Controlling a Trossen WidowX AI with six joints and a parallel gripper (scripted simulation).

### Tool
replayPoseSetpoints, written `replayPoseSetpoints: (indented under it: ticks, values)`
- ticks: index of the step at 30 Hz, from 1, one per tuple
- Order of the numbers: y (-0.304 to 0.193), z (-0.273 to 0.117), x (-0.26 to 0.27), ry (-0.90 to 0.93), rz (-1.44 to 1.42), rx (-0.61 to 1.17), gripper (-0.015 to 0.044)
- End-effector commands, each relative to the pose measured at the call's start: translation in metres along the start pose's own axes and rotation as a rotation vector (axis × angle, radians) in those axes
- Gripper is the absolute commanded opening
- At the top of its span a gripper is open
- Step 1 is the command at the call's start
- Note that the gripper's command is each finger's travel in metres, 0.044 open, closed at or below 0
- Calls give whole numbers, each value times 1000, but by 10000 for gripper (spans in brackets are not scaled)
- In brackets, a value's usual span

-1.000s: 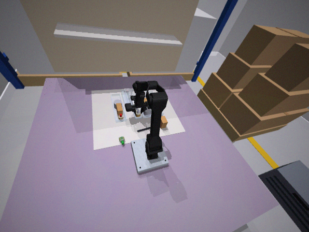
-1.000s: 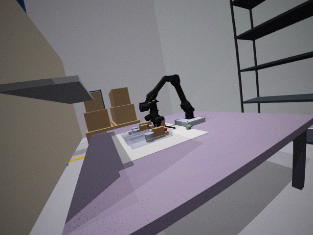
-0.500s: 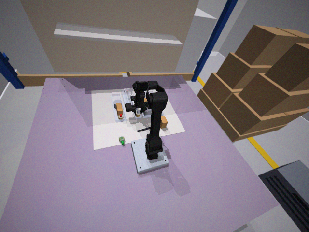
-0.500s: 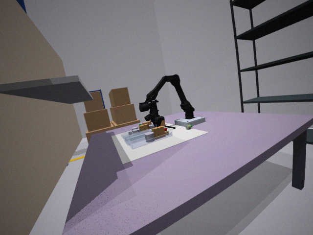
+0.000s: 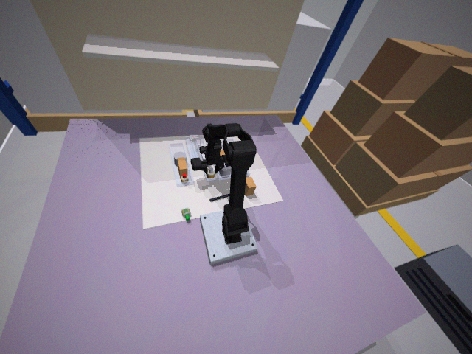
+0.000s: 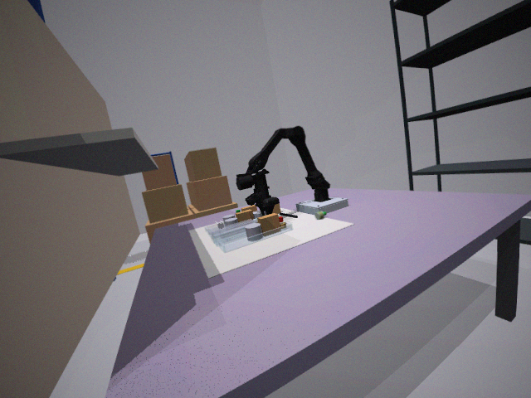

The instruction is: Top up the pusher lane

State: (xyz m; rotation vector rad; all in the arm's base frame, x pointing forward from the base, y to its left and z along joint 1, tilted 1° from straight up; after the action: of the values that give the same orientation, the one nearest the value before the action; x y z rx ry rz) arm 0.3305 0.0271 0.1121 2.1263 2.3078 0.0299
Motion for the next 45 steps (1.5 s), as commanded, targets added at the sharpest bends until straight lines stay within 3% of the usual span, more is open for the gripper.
replayPoseSetpoints:
  ticks: [1,43,45]
  values:
    - [1,2,0,-2,-2,-9,0]
    - [-6,2,0,-2,-2,-8,0]
    - [-6,2,0,-2,-2,-8,52]
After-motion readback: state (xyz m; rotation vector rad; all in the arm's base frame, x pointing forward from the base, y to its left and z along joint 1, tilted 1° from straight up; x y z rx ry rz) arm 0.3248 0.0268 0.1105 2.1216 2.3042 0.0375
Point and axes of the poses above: the point midway between the two fingers, 35 mm back from their tips, its own z axis out along the fingers, its own x axis across the jaws, y = z × x, the point moved 8 cm from there along -z, back along the fingers
